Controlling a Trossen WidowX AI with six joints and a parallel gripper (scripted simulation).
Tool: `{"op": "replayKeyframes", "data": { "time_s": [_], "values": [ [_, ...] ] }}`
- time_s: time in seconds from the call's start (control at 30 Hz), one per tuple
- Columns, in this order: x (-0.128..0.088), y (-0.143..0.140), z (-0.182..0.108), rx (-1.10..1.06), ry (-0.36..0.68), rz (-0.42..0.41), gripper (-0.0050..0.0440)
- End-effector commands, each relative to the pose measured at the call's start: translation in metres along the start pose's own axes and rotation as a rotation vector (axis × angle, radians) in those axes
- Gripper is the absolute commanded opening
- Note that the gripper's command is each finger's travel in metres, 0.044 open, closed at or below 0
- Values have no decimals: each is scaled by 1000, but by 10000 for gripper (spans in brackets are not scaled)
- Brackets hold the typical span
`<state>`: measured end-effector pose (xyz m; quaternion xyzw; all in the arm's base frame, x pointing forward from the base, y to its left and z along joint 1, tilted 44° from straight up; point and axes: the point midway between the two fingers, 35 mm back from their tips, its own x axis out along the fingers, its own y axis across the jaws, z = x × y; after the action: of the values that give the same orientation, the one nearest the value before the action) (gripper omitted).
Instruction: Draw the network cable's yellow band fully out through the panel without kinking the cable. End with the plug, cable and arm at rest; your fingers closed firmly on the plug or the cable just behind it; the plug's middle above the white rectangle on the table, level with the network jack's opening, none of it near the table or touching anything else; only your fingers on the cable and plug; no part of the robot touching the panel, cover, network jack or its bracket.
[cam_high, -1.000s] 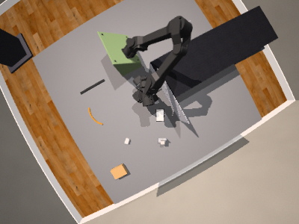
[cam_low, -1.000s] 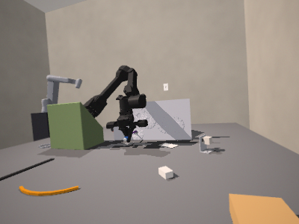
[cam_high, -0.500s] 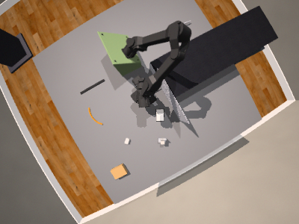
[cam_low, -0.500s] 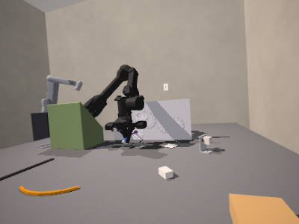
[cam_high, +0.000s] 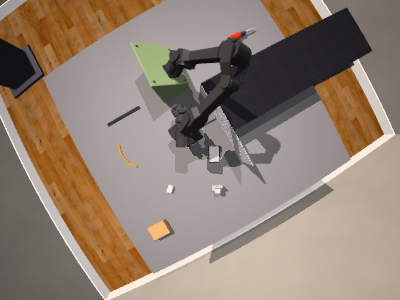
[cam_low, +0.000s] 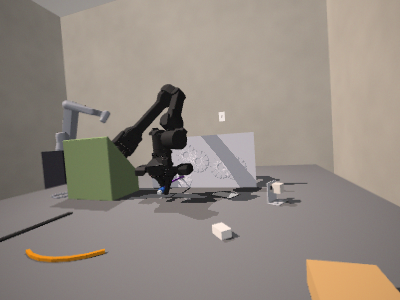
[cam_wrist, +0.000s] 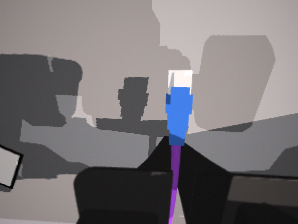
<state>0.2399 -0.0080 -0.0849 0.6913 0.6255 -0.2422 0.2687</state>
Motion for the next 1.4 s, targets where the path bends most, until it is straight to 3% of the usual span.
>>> {"op": "replayKeyframes", "data": {
  "time_s": [0.0, 1.37],
  "values": [
    [-10, 8, 28, -5, -78, 18, -50],
    [-17, 4, 119, -4, -82, 19, -50]
  ]
}}
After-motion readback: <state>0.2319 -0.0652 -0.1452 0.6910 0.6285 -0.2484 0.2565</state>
